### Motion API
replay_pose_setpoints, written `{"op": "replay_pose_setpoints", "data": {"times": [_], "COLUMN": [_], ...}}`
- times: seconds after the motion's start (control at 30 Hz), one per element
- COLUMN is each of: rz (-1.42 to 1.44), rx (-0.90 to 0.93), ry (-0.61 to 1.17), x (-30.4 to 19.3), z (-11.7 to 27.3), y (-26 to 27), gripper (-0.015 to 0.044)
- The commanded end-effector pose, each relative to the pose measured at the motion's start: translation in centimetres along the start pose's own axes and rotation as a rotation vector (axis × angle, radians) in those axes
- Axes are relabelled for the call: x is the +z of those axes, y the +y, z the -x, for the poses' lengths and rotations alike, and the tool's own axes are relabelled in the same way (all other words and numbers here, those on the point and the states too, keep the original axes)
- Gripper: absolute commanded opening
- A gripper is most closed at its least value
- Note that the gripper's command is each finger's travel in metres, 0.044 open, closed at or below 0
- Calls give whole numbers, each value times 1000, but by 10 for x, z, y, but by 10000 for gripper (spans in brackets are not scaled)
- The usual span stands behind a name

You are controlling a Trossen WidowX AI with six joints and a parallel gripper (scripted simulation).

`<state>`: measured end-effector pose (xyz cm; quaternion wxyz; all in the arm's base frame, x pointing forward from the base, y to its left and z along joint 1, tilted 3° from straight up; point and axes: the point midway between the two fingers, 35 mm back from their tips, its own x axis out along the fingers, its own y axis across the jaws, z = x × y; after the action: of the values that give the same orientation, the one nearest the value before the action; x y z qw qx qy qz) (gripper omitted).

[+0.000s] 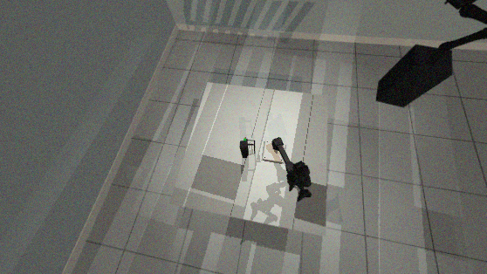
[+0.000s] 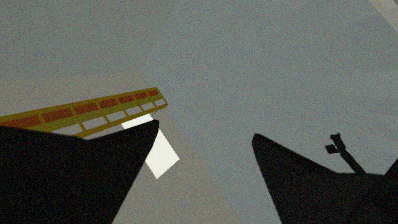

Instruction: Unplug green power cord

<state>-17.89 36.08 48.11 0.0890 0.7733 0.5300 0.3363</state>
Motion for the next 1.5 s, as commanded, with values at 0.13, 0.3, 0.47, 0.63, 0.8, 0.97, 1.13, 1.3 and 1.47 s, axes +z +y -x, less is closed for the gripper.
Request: {"op": "replay_pose_setpoints", "data": {"times": [0.13, 0.3, 0.47, 0.63, 0.8, 0.97, 1.13, 1.3, 1.47], "rz": [-153, -510, -887, -1267, -1642, -1999, -2325, -2595, -2778], "rx": [42, 135, 206, 273, 335, 406, 500, 627, 836], "ry": [63, 221, 392, 582, 774, 982, 1244, 1548, 1840], "x": [-20, -57, -80, -83, -62, -21, 37, 109, 194], "z": [6, 27, 56, 90, 126, 160, 193, 222, 244], "y": [29, 103, 182, 265, 343, 411, 469, 508, 527], "gripper": [269, 160, 160, 160, 160, 160, 160, 160, 160]}}
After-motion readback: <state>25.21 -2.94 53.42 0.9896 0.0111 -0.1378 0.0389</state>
